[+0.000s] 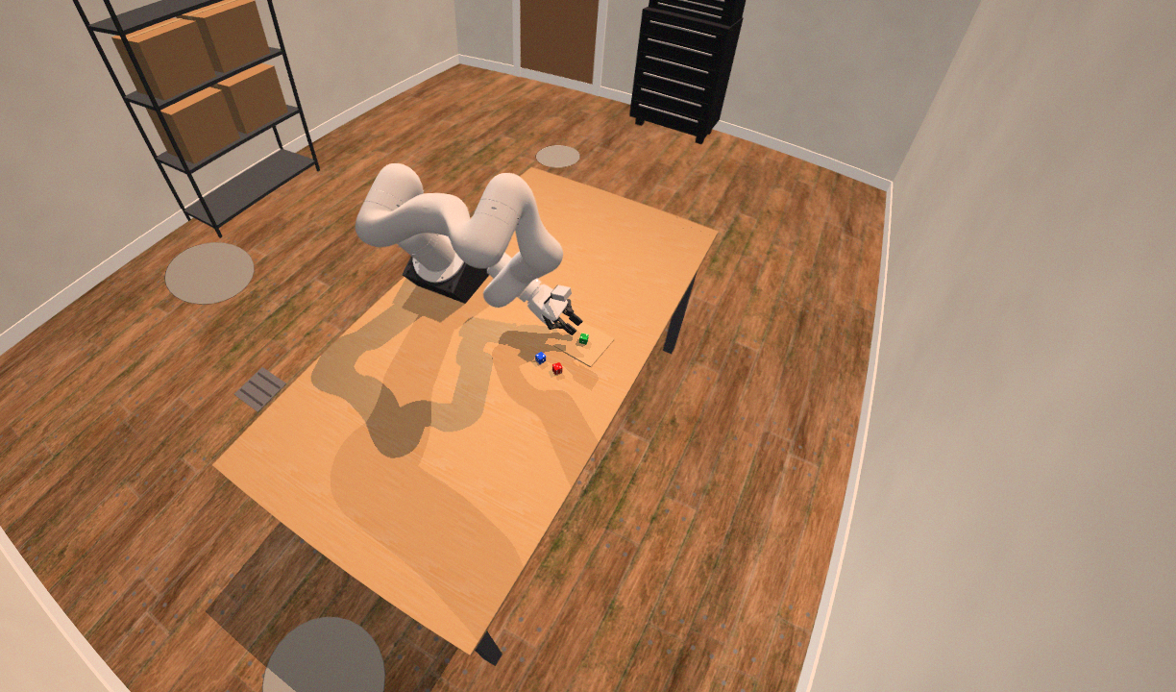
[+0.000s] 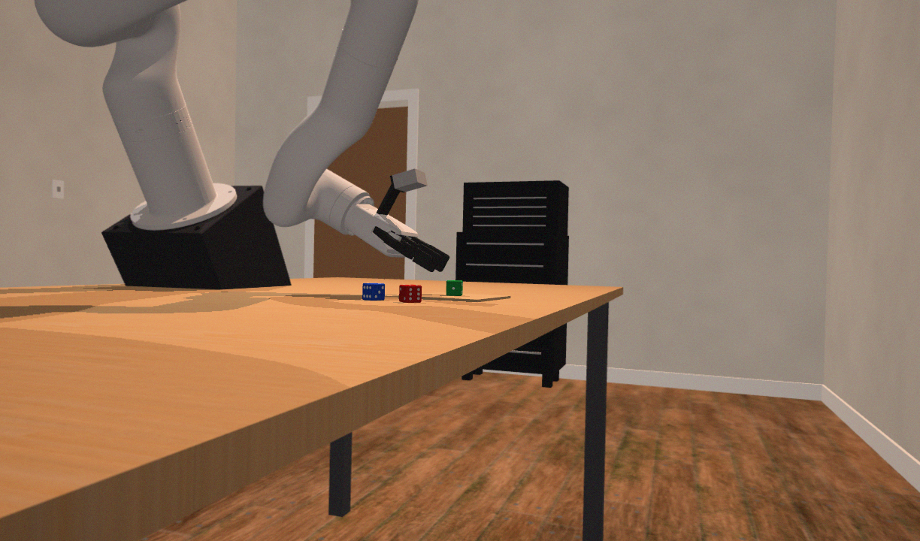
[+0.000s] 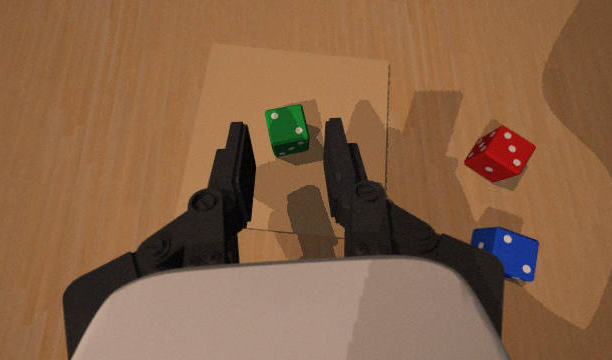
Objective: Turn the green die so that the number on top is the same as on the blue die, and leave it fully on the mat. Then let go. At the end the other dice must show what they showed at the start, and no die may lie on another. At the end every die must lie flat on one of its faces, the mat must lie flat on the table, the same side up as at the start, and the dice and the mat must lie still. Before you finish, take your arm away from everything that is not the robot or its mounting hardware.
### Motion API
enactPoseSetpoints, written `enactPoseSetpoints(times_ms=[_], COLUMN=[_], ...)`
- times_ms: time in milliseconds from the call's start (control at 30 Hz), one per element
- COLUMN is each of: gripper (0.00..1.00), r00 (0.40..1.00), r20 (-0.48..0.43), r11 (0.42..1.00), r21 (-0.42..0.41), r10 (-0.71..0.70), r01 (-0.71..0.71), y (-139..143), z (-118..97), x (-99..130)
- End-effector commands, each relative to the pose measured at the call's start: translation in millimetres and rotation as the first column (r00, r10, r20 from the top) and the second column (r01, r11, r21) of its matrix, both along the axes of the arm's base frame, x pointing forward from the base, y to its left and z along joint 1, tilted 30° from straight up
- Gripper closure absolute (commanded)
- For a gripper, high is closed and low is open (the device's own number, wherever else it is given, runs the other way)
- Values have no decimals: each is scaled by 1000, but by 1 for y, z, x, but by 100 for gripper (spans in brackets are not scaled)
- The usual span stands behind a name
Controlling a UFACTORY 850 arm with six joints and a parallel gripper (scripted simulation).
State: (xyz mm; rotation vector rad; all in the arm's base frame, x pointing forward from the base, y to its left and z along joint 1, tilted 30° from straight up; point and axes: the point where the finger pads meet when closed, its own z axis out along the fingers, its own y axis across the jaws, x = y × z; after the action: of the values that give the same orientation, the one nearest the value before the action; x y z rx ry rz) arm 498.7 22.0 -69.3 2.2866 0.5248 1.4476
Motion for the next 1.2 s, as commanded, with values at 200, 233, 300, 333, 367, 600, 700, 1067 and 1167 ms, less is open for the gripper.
enactPoseSetpoints(times_ms=[200,233,300,333,367,600,700,1067,1167], gripper=[58,58,58,58,58,58,58,58,58], r00=[1000,1000,1000,1000,1000,1000,1000,960,959], r20=[1,1,1,1,1,0,-10,-240,-241], r11=[1000,1000,1000,1000,1000,1000,1000,989,989], r21=[0,0,0,0,0,0,-3,-50,-51], r10=[0,0,0,0,0,0,-6,-148,-149], r01=[0,0,0,0,0,0,6,140,140], y=[18,20,22,23,23,24,24,29,29], z=[31,34,38,40,41,41,42,49,49], x=[-2,-3,-3,-3,-3,-3,-2,11,11])
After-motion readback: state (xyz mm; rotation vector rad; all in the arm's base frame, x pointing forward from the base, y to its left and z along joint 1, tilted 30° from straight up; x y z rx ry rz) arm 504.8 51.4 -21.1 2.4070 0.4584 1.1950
